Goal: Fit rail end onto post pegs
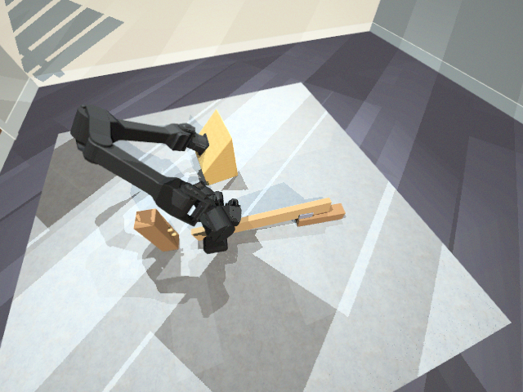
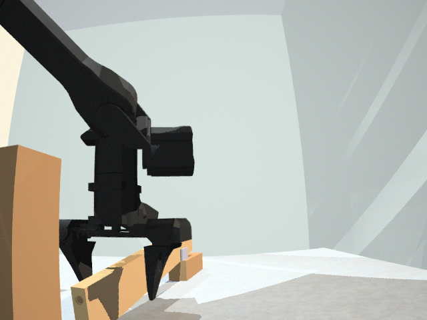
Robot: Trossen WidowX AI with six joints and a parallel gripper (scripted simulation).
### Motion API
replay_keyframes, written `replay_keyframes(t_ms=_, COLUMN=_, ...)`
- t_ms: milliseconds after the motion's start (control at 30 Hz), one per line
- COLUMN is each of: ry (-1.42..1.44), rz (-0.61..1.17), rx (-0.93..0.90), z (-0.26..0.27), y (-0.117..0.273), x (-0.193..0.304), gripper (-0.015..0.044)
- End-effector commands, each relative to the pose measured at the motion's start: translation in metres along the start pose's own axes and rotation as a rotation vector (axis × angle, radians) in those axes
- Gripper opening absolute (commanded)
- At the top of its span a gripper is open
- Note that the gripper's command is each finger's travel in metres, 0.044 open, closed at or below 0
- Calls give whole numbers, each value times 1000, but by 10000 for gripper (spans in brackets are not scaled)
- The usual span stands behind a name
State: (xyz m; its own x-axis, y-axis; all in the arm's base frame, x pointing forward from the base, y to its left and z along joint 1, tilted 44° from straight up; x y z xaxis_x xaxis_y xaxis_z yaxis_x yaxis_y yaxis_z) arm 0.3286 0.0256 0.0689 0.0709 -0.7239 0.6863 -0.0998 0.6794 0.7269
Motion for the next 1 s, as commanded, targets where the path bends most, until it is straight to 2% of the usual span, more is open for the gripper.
replay_keyframes(t_ms=0, ry=7, rz=6, rx=-7, z=3, y=-9, x=0, gripper=440)
replay_keyframes(t_ms=67, ry=7, rz=6, rx=-7, z=3, y=-10, x=1, gripper=440)
replay_keyframes(t_ms=567, ry=7, rz=6, rx=-7, z=3, y=-10, x=1, gripper=46)
replay_keyframes(t_ms=800, ry=7, rz=6, rx=-7, z=3, y=-10, x=1, gripper=0)
replay_keyframes(t_ms=967, ry=7, rz=6, rx=-7, z=3, y=-10, x=1, gripper=0)
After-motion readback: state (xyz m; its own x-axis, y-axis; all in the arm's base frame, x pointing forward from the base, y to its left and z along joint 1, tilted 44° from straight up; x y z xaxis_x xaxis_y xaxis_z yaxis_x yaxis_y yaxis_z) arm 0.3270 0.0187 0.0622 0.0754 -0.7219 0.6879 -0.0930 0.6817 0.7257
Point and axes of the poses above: the point midway between the two fingers, 35 mm back from their tips, its own y axis back along the fingers, its own z axis across the jaws, x = y × z, the point moved 8 cm from there along y, back along the fingers, and after that the axes turned 14 degrees about y, right-handed, at the moved point
